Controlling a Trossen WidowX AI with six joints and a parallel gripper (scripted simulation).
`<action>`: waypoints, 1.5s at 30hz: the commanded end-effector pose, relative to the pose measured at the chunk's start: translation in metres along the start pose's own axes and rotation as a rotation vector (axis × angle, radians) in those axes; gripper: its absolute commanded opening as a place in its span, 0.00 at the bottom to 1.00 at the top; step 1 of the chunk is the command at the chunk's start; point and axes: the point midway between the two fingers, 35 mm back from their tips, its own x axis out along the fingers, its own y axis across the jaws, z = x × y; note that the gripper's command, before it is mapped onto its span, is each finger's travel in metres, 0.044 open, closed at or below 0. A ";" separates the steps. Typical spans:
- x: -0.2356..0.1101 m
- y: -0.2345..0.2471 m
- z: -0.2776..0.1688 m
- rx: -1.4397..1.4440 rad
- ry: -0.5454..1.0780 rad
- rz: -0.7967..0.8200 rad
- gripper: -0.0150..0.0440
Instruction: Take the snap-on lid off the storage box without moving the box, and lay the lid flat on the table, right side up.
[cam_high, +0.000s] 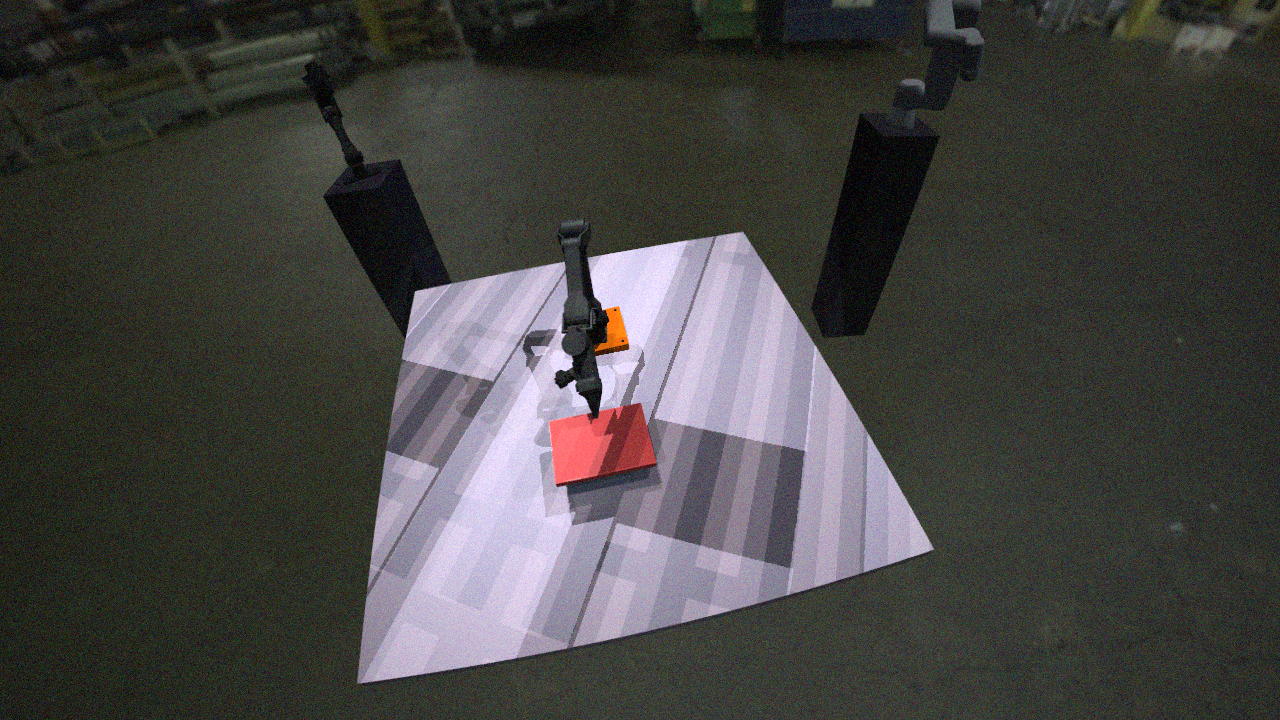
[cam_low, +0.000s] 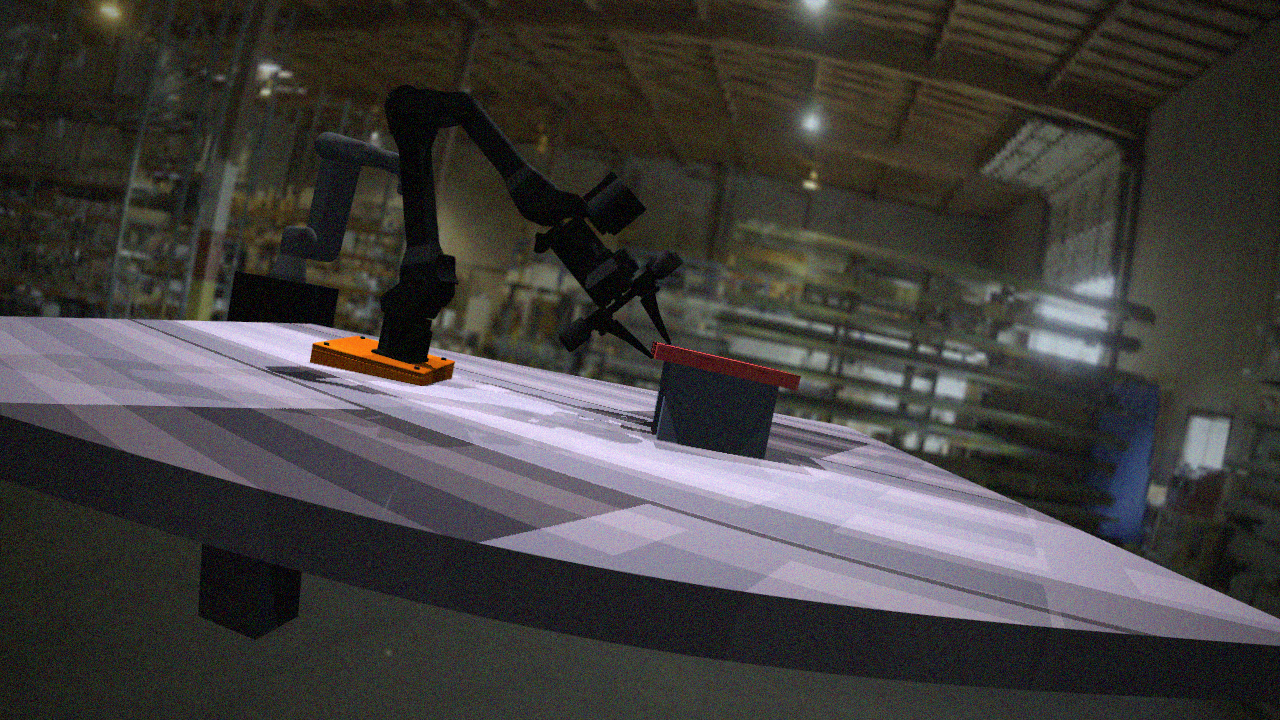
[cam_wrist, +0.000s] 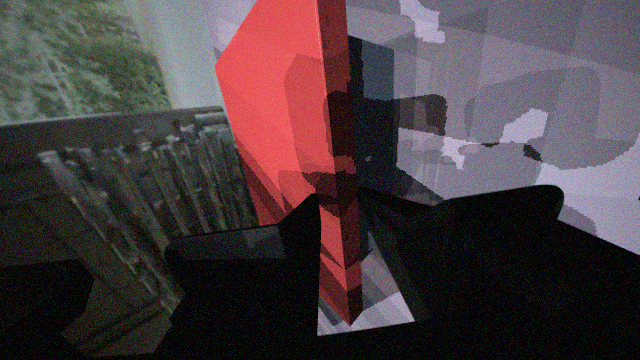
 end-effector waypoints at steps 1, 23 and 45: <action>-0.003 0.003 0.000 0.000 -0.001 0.007 0.25; -0.006 0.006 0.000 0.000 -0.001 0.007 0.25; -0.005 0.007 0.000 -0.001 -0.001 0.007 0.25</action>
